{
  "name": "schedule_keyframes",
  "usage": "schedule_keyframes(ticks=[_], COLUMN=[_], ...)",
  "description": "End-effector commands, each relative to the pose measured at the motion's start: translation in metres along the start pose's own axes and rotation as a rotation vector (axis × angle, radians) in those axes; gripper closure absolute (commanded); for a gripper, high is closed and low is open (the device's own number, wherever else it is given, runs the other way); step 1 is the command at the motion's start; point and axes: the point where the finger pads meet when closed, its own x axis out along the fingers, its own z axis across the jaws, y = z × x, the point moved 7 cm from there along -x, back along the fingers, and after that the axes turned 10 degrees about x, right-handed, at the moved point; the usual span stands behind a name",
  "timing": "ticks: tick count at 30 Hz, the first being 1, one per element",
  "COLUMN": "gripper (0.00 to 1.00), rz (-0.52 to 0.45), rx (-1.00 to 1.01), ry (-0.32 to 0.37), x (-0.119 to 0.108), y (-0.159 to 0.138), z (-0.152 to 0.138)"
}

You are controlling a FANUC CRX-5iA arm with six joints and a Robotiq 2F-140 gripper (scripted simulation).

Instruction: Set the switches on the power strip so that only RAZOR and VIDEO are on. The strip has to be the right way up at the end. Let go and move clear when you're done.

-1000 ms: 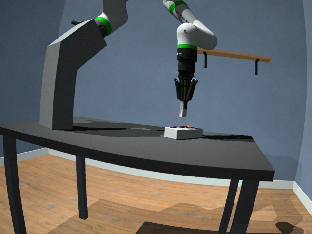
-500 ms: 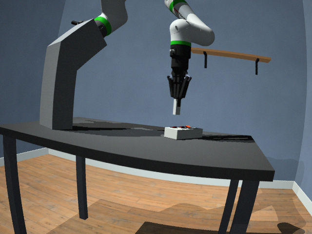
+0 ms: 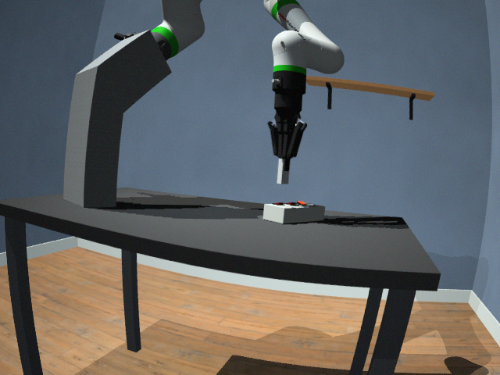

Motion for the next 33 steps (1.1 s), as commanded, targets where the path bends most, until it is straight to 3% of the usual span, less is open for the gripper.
schedule_keyframes(ticks=[1,33], gripper=[1.0,1.0], rz=[0.0,-0.001], rx=[0.0,-0.001], ry=[0.0,-0.001], x=[0.0,0.014], y=[0.0,0.0], z=[0.0,0.001])
